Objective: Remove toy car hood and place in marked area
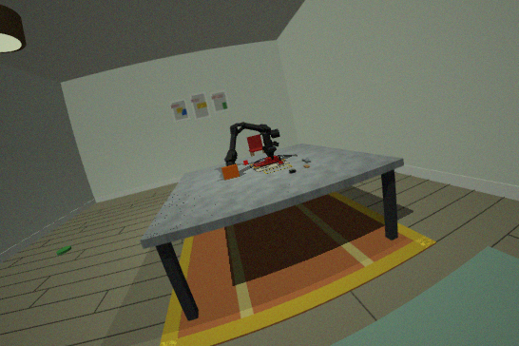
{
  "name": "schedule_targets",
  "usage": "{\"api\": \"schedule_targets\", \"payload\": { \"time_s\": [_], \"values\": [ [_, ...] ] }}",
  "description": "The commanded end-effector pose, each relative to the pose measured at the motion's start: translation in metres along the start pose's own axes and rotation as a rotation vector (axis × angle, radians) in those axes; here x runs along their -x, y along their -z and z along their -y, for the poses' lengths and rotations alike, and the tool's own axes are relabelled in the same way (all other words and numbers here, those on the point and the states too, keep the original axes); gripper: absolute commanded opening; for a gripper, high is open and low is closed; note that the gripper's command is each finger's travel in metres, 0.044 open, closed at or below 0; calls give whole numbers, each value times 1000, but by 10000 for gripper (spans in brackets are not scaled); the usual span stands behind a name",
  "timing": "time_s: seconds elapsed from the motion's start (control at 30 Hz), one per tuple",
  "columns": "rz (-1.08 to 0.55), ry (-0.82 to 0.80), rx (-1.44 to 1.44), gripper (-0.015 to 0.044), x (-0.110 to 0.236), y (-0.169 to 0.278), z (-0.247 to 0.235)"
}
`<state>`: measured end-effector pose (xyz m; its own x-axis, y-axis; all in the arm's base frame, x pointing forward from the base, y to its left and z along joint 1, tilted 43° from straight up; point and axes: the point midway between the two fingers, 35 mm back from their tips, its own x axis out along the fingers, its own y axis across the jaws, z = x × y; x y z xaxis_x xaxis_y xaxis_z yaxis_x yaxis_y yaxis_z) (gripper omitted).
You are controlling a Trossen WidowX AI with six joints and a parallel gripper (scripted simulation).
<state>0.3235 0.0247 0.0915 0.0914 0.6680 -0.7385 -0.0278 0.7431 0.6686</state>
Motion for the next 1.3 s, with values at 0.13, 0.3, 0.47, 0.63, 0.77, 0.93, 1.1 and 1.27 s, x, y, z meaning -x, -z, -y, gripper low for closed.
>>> {"api": "schedule_targets", "payload": {
  "time_s": [0.13, 0.3, 0.47, 0.63, 0.77, 0.93, 1.1, 1.27],
  "values": [
    [0, 1, 1, 282, 0, 0, 0],
    [0, 1, 1, 170, 1, 0, 0],
    [0, 1, 1, 39, 4, 0, 0],
    [0, 1, 0, 0, 8, 0, 0],
    [0, 1, 0, 0, 10, 0, 0],
    [0, 1, 0, 0, 13, 0, 0],
    [0, 1, 0, 0, 17, 0, 0],
    [0, 1, -1, 0, 20, 0, 0]
  ]
}}
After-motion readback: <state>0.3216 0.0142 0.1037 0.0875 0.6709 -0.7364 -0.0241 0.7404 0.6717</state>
